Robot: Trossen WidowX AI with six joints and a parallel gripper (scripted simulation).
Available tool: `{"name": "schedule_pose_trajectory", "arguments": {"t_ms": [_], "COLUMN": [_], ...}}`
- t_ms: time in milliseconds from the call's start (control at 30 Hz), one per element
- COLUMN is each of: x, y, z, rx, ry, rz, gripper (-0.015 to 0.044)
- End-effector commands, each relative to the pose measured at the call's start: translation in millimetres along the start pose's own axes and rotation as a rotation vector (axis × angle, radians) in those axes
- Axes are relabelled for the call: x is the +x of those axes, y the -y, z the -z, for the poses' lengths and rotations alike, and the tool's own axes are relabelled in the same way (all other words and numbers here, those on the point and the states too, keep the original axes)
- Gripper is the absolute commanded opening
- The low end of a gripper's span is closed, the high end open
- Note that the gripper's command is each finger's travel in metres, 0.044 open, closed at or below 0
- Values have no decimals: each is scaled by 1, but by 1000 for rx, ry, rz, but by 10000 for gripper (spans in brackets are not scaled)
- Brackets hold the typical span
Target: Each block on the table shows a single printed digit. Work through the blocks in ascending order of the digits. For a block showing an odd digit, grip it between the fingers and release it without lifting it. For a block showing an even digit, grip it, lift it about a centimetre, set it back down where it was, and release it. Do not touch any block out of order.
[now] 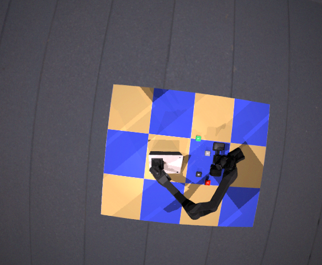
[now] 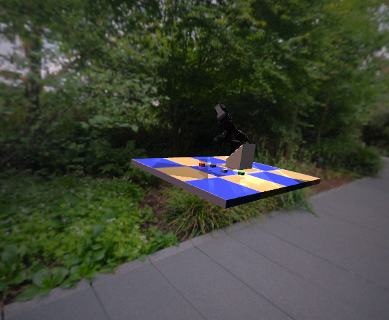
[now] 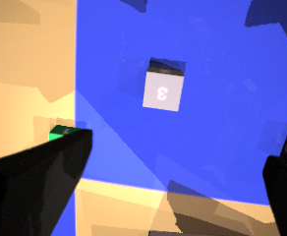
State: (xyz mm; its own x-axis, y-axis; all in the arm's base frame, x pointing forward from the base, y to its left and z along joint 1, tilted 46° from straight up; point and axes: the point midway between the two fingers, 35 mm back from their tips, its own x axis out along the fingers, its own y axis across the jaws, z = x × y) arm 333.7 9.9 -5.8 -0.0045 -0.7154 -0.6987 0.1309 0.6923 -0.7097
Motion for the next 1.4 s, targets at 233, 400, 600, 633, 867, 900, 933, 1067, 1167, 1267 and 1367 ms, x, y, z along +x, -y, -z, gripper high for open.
{"name": "schedule_pose_trajectory", "arguments": {"t_ms": [233, 400, 600, 633, 867, 900, 933, 1067, 1167, 1267, 1367], "x": [-2, -1, -1, -1, -1, -1, -1, -1, -2, -6, -8], "y": [-43, -91, -91, -91, -91, -91, -91, -91, -89, -56, -14], "z": [28, 75, 75, 75, 75, 75, 75, 75, 73, 42, 14], "rx": [7, 1, 1, 1, 1, 1, 1, 1, 0, -6, -8], "ry": [-8, -5, -4, -4, -4, -4, -4, -4, -5, -6, -3], "rz": [-23, -10, -9, -9, -9, -9, -9, -9, -11, -36, -51], "gripper": [400, 400, 400, 400, 400, 400, 400, 400, 400, 400, 400]}}
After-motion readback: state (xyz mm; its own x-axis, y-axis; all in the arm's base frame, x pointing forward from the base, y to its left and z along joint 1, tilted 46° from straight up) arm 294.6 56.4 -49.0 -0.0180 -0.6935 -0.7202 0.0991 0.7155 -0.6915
